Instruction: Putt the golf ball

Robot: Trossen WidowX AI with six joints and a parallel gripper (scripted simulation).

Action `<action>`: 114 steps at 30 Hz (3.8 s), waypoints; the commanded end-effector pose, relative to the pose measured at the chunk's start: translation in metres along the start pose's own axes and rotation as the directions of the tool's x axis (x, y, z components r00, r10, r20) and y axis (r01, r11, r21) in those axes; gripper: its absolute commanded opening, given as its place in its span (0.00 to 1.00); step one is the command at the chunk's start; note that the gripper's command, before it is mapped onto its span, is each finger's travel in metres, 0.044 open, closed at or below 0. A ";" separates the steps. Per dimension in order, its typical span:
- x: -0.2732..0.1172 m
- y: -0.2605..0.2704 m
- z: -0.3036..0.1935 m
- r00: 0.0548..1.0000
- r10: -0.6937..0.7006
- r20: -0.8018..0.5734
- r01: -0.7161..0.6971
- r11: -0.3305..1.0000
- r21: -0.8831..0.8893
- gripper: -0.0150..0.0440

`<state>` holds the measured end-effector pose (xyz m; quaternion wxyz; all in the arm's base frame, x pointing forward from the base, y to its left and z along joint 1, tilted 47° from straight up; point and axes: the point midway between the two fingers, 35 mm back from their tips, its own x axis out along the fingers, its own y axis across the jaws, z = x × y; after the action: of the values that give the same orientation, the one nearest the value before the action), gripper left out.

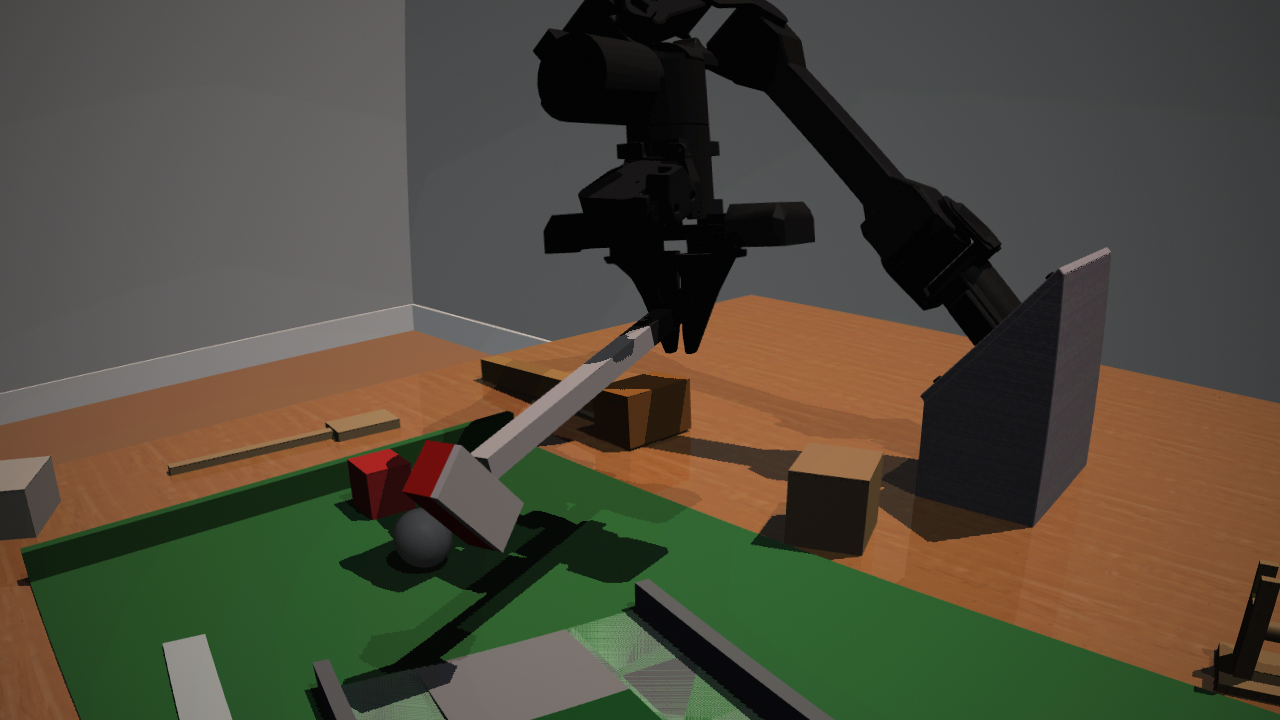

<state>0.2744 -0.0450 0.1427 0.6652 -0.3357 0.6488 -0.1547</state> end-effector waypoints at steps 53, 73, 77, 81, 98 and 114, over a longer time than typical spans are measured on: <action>0.049 -0.085 -0.078 0.990 -0.116 -0.075 0.138 0.869 0.475 0.25; 0.055 -0.078 -0.072 0.991 -0.107 -0.077 0.131 0.871 0.474 0.25; 0.062 -0.036 -0.047 0.993 -0.097 -0.073 0.120 0.872 0.474 0.25; 0.067 0.005 -0.030 0.992 -0.106 -0.070 0.127 0.873 0.471 0.25; 0.009 0.018 -0.023 0.992 -0.107 -0.070 0.127 0.874 0.470 0.25; 0.016 0.018 -0.023 0.992 -0.107 -0.068 0.126 0.877 0.464 0.25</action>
<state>0.2490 -0.0482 0.1208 0.7022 -0.1995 0.5845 -0.3544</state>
